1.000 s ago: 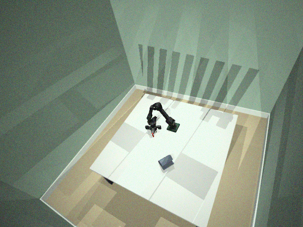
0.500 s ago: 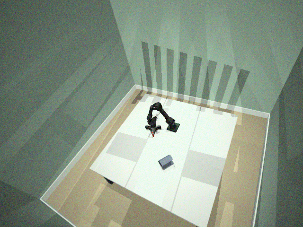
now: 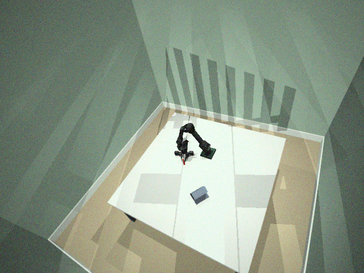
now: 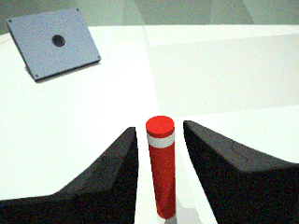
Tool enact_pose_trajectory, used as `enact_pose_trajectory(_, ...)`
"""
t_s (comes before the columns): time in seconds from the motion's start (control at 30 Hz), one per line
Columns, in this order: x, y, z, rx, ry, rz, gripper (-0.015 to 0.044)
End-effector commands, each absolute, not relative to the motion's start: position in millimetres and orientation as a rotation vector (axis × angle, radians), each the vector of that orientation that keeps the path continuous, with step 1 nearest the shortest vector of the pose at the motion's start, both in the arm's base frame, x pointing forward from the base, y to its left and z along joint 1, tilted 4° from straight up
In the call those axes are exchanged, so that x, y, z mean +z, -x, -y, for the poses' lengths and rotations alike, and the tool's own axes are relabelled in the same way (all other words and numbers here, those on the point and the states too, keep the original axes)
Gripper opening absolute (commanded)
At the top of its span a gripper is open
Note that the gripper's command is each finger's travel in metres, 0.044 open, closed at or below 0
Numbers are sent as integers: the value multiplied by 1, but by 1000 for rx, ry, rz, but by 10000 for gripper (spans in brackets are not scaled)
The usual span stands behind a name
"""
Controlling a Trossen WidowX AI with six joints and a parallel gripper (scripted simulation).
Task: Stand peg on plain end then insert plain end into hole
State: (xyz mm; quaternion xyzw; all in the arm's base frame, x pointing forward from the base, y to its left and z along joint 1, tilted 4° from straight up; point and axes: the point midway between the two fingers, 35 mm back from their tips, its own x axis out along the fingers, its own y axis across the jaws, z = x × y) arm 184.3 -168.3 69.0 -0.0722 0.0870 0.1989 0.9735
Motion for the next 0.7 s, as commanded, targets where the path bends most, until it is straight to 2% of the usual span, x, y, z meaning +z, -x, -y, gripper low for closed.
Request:
enact_pose_trajectory(0.0,69,-184,168,402,145,-176,130)
enact_pose_trajectory(0.3,69,-184,168,402,145,-176,130)
enact_pose_trajectory(0.67,69,-184,168,402,145,-176,419)
